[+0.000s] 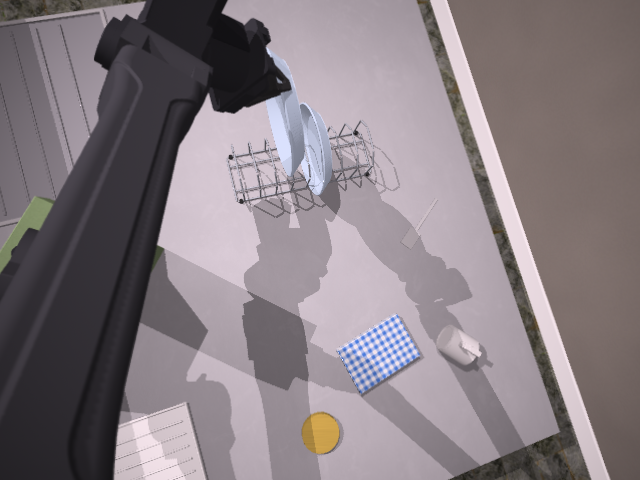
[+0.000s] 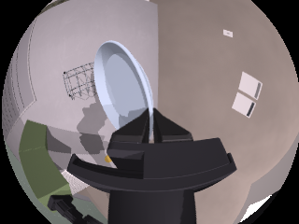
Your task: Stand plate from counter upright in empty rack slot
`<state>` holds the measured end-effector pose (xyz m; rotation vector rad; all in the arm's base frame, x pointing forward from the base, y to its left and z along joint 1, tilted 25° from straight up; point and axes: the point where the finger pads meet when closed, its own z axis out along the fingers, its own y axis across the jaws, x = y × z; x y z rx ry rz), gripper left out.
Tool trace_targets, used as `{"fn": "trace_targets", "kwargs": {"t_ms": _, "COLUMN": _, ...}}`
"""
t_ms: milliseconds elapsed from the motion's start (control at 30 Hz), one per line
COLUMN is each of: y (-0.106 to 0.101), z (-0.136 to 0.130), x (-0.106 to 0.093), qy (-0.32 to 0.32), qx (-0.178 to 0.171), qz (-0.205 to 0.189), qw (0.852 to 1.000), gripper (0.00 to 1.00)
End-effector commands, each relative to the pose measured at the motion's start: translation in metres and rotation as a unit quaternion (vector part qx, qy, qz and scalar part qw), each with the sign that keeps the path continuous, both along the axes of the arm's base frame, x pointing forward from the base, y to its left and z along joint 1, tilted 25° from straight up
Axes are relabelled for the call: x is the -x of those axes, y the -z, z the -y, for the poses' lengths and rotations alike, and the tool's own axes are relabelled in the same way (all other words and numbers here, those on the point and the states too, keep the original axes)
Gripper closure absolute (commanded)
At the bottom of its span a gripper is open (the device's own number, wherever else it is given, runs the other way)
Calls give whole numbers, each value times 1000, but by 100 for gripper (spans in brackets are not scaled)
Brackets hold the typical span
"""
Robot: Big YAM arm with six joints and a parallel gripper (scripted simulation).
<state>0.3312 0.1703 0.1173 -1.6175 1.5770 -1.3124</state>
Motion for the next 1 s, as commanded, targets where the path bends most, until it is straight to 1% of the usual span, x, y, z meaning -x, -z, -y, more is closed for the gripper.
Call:
{"fn": "trace_targets", "kwargs": {"t_ms": 0, "y": -6, "z": -3, "x": -11, "qy": 4, "qx": -12, "qz": 14, "qw": 1000, "gripper": 100}}
{"fn": "trace_targets", "kwargs": {"t_ms": 133, "y": -9, "z": -1, "x": -10, "qy": 5, "qx": -21, "qz": 21, "qw": 1000, "gripper": 100}}
{"fn": "trace_targets", "kwargs": {"t_ms": 167, "y": -10, "z": -4, "x": -12, "qy": 5, "qx": -23, "qz": 22, "qw": 999, "gripper": 100}}
{"fn": "trace_targets", "kwargs": {"t_ms": 267, "y": -3, "z": -3, "x": -10, "qy": 3, "qx": -17, "qz": 15, "qw": 1000, "gripper": 100}}
{"fn": "trace_targets", "kwargs": {"t_ms": 467, "y": -8, "z": -4, "x": -12, "qy": 4, "qx": -23, "qz": 21, "qw": 1000, "gripper": 100}}
{"fn": "trace_targets", "kwargs": {"t_ms": 667, "y": -8, "z": -4, "x": -12, "qy": 4, "qx": -23, "qz": 21, "qw": 999, "gripper": 100}}
{"fn": "trace_targets", "kwargs": {"t_ms": 767, "y": -5, "z": -2, "x": -12, "qy": 5, "qx": -20, "qz": 18, "qw": 1000, "gripper": 100}}
{"fn": "trace_targets", "kwargs": {"t_ms": 833, "y": 1, "z": 0, "x": -10, "qy": 4, "qx": -13, "qz": 12, "qw": 1000, "gripper": 100}}
{"fn": "trace_targets", "kwargs": {"t_ms": 900, "y": 1, "z": 0, "x": -10, "qy": 4, "qx": -13, "qz": 12, "qw": 1000, "gripper": 100}}
{"fn": "trace_targets", "kwargs": {"t_ms": 933, "y": -9, "z": -5, "x": -15, "qy": 5, "qx": -25, "qz": 23, "qw": 999, "gripper": 100}}
{"fn": "trace_targets", "kwargs": {"t_ms": 967, "y": -6, "z": -4, "x": -14, "qy": 5, "qx": -22, "qz": 20, "qw": 1000, "gripper": 100}}
